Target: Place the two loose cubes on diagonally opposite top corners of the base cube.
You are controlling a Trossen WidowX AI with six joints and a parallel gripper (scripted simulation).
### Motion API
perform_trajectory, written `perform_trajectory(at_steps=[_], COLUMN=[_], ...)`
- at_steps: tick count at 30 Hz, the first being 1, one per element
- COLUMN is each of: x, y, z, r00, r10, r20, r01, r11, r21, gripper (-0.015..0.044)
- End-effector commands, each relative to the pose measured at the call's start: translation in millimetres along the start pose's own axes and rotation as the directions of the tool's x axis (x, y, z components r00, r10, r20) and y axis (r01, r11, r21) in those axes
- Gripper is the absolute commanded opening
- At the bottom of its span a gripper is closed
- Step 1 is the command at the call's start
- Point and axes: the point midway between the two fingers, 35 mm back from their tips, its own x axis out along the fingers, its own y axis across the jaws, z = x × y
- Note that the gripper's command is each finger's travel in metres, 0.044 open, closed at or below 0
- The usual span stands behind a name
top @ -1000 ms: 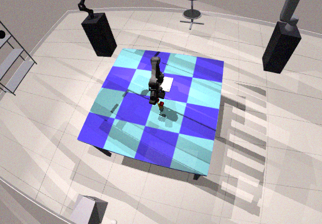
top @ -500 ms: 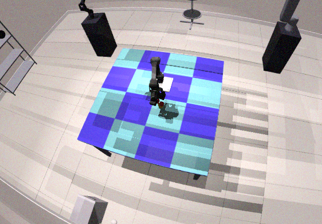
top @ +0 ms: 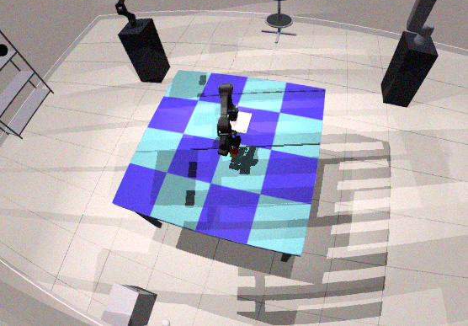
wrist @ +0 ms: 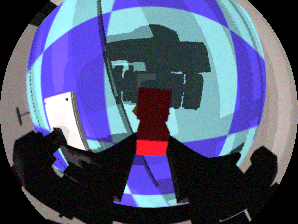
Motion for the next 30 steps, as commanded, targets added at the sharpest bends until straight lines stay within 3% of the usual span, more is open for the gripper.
perform_trajectory(at_steps=[1,25,29,30], x=[5.7,7.2,7.2,7.2], y=[1.8,1.8,1.8,1.8], z=[0.0,0.0,0.0,0.0], r00=[1.000,1.000,1.000,1.000], r10=[0.008,0.008,0.008,0.008], r20=[0.003,0.003,0.003,0.003], r01=[-0.008,-0.008,-0.008,-0.008], r11=[1.000,1.000,1.000,1.000], r21=[-0.006,-0.005,-0.005,-0.005], gripper=[0.0105,0.0105,0.0205,0.0205])
